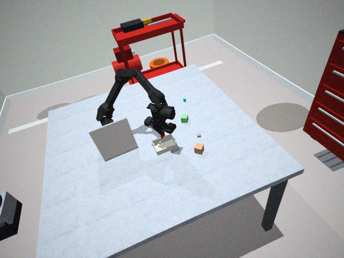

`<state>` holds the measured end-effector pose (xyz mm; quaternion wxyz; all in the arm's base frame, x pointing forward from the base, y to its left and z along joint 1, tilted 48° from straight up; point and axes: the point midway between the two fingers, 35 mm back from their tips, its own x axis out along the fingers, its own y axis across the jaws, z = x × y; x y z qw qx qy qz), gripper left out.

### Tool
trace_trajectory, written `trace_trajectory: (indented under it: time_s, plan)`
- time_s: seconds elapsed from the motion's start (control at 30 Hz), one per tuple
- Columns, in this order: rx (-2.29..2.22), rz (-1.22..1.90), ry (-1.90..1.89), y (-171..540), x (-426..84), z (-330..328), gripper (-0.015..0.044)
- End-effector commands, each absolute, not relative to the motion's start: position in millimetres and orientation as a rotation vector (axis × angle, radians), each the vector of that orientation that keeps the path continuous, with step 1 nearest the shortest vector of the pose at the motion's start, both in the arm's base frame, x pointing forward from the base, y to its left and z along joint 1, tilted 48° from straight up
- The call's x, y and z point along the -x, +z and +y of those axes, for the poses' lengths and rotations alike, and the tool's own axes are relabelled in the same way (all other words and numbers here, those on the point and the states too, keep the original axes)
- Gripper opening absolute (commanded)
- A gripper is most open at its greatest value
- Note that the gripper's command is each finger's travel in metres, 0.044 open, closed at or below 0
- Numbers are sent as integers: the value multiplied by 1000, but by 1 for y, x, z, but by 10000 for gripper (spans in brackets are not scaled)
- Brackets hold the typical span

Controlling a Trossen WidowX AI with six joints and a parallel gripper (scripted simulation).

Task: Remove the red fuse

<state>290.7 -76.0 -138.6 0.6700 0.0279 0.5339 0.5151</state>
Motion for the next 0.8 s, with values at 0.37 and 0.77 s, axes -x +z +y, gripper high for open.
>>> trace_trajectory:
  time_s: [0.37,0.77]
  plan:
    - [-63,1203,1163,-156,-288,-59,0]
    - [-57,1203,1166,-162,-287,-52,53]
